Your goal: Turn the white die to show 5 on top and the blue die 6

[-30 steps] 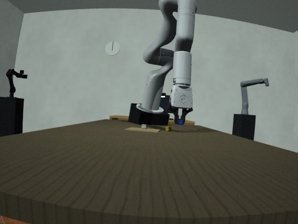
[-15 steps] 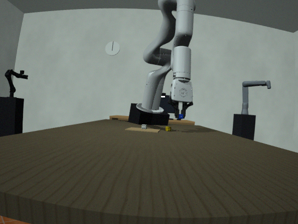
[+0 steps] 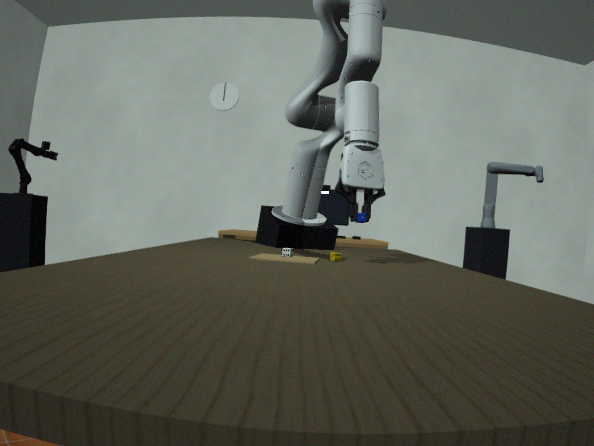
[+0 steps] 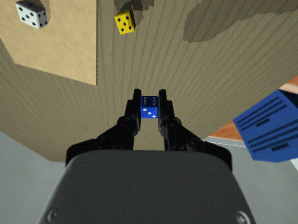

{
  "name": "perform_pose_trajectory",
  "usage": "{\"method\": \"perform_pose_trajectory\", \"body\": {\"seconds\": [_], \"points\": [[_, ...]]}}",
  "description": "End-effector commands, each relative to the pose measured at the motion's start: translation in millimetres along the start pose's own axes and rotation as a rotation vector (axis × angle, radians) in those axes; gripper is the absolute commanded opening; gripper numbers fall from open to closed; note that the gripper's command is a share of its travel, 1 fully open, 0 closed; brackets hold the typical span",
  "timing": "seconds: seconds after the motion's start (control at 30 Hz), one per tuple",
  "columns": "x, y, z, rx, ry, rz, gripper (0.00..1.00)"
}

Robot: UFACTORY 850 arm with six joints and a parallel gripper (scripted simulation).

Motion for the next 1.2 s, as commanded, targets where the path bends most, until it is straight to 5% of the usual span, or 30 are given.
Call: {"method": "perform_pose_trajectory", "body": {"seconds": [0.0,0.6,1.17], "points": [[0,-5,-3,0.096,0.001,0.007,0.15],[-2,-6,-3,0.094,-0.019,0.01,0.15],[-54,-2,-20,0.066,-0.481,0.07,0.15]]}}
Point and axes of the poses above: the point where the finger pads meet when closed, its own y axis out along the fingers, its own x axis across the jaws, z = x × y, the point moved 1 cm from there along -y, back along the fingers, and after that the axes turned 6 degrees about y, right-handed, at the moved point
